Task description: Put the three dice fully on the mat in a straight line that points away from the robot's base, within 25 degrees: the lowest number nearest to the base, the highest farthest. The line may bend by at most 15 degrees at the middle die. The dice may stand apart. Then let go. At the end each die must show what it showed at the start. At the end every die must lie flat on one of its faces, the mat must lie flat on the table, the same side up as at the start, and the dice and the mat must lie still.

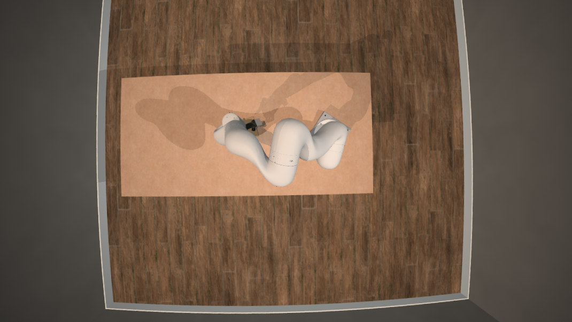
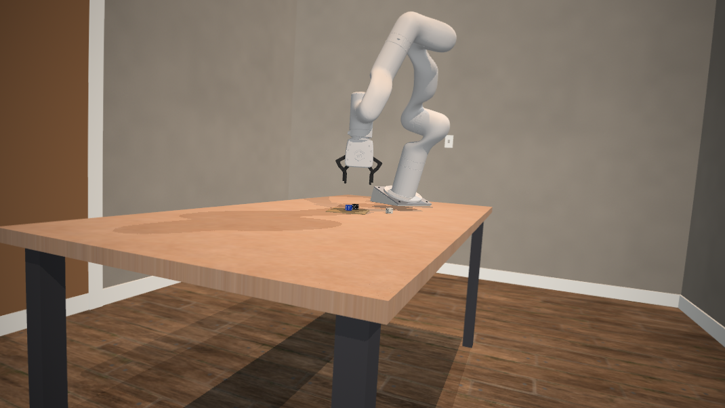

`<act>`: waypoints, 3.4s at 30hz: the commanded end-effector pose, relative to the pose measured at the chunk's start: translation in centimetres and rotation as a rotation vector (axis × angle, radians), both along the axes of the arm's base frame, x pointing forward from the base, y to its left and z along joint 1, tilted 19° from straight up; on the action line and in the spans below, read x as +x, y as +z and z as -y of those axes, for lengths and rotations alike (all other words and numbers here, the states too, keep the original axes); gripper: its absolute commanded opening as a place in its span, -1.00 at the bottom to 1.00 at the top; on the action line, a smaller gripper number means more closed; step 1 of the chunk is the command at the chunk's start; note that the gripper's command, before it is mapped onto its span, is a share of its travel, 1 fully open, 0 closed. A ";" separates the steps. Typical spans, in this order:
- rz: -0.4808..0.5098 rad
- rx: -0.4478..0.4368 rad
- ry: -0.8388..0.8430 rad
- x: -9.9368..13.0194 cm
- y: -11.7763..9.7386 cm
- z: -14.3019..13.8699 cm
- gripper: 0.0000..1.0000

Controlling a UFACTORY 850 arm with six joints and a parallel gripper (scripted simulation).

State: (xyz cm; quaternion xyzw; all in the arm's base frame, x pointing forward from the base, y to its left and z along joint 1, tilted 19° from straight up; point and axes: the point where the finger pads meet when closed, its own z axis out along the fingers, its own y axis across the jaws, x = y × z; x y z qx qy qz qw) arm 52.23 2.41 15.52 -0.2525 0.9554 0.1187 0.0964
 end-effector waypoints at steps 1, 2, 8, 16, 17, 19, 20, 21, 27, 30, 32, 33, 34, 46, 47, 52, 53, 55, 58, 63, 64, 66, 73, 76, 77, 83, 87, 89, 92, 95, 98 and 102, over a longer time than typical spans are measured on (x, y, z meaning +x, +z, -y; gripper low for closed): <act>0.065 -0.009 0.162 -0.4 0.1 -0.9 1.00; 0.072 -0.012 0.186 -0.4 0.1 -1.0 1.00; 0.131 -0.039 0.384 -1.1 0.2 -2.1 1.00; 0.205 -0.074 0.636 -1.9 0.3 -3.4 1.00; 0.223 -0.083 0.696 -2.1 0.3 -3.7 1.00; 0.244 -0.093 0.767 -2.3 0.3 -4.1 1.00; 0.253 -0.097 0.797 -2.4 0.4 -4.2 1.00; 0.266 -0.104 0.843 -2.6 0.4 -4.4 1.00; 0.301 -0.120 0.959 -3.0 0.4 -5.0 1.00; 0.347 -0.143 1.117 -3.5 0.4 -5.8 1.00; 0.366 -0.152 1.182 -3.8 0.4 -6.1 1.00; 0.370 -0.154 1.197 -3.8 0.4 -6.1 1.00; 0.389 -0.163 1.261 -4.1 0.5 -6.4 1.00; 0.499 -0.218 1.645 -5.5 0.5 -8.1 1.00; 0.505 -0.221 1.665 -5.6 0.5 -8.2 1.00; 0.554 -0.246 1.838 -6.3 0.5 -9.0 1.00; 0.567 -0.253 1.882 -6.5 0.5 -9.1 1.00; 0.589 -0.264 1.959 -6.8 0.5 -9.4 1.00; 0.612 -0.276 2.042 -7.2 0.5 -9.8 1.00; 0.626 -0.282 2.091 -7.4 0.5 -10.0 1.00; 0.628 -0.284 2.100 -7.4 0.5 -10.0 1.00; 0.631 -0.285 2.111 -7.4 0.5 -10.0 1.00; 0.632 -0.286 2.114 -7.5 0.5 -10.0 -0.28; 0.632 -0.286 2.114 -7.5 0.5 -10.0 -0.28; 0.632 -0.286 2.114 -7.5 0.5 -10.0 -0.28; 0.632 -0.286 2.114 -7.5 0.5 -10.0 -0.28; 0.632 -0.286 2.114 -7.5 0.5 -10.0 -0.28; 0.632 -0.286 2.114 -7.5 0.5 -10.0 -0.28; 0.632 -0.286 2.114 -7.5 0.5 -10.0 -0.28; 0.632 -0.286 2.114 -7.5 0.5 -10.0 -0.28; 0.632 -0.286 2.114 -7.5 0.5 -10.0 -0.28; 0.632 -0.286 2.114 -7.5 0.5 -10.0 -0.28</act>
